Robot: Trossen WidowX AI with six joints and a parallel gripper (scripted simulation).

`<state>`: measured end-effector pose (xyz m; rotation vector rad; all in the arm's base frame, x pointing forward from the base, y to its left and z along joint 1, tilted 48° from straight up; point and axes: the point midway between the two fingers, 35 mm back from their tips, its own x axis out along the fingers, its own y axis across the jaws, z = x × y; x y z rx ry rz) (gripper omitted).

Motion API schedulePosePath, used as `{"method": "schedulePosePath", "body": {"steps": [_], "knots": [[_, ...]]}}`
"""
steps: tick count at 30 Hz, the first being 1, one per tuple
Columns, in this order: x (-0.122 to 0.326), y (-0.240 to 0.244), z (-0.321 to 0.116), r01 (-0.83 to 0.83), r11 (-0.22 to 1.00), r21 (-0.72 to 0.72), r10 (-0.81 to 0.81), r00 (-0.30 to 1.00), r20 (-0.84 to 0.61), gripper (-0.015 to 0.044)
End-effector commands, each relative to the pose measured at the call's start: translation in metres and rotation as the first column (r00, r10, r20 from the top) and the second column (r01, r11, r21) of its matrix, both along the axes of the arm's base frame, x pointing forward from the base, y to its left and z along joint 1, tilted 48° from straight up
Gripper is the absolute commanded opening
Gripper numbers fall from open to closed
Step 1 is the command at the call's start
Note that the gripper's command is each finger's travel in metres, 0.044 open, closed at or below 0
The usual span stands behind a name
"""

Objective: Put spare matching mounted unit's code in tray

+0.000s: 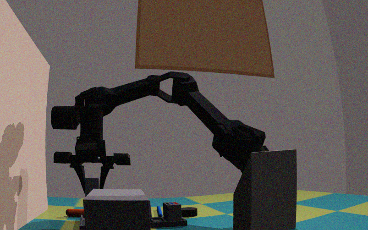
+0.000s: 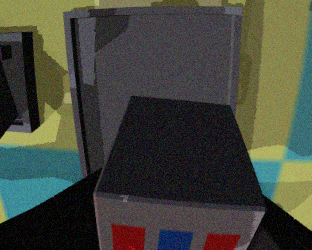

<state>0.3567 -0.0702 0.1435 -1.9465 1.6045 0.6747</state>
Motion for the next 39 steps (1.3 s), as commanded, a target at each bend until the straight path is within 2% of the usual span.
{"method": "schedulePosePath", "body": {"steps": [1, 39], "knots": [[-0.002, -0.003, -0.004, 0.001, 1.000, 0.003, -0.001, 1.000, -0.009, 0.0000], [-0.001, -0.030, -0.024, 0.000, 1.000, -0.007, -0.001, 1.000, -0.007, 0.0000]]}}
